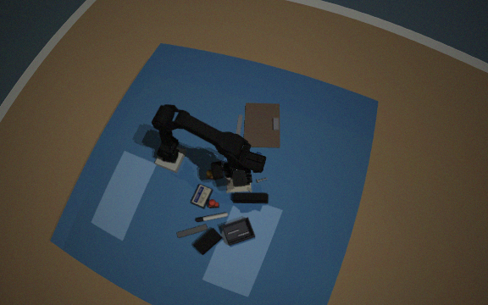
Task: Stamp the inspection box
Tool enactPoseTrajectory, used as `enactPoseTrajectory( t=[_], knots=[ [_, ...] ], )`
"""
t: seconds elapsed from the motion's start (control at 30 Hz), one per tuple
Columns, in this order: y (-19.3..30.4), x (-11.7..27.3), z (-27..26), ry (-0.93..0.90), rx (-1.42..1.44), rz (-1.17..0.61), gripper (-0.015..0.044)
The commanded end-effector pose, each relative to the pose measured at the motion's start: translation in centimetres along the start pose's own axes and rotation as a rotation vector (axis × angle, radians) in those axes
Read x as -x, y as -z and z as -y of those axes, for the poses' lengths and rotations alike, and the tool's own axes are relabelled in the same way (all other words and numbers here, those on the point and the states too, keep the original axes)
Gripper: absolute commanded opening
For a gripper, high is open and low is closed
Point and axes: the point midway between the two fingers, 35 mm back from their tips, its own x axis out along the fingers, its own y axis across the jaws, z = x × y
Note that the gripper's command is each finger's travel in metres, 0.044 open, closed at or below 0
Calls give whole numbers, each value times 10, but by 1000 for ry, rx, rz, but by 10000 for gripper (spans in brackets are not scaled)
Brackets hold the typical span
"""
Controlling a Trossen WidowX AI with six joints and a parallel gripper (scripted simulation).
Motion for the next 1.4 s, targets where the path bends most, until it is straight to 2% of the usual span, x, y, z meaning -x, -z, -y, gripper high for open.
enactPoseTrajectory(
  t=[0.0, 1.37],
  knots=[
    [0, -4, 1, 5, -5, 2, 0],
    [-1, -31, 0, 6, -5, 3, 0]
  ],
)
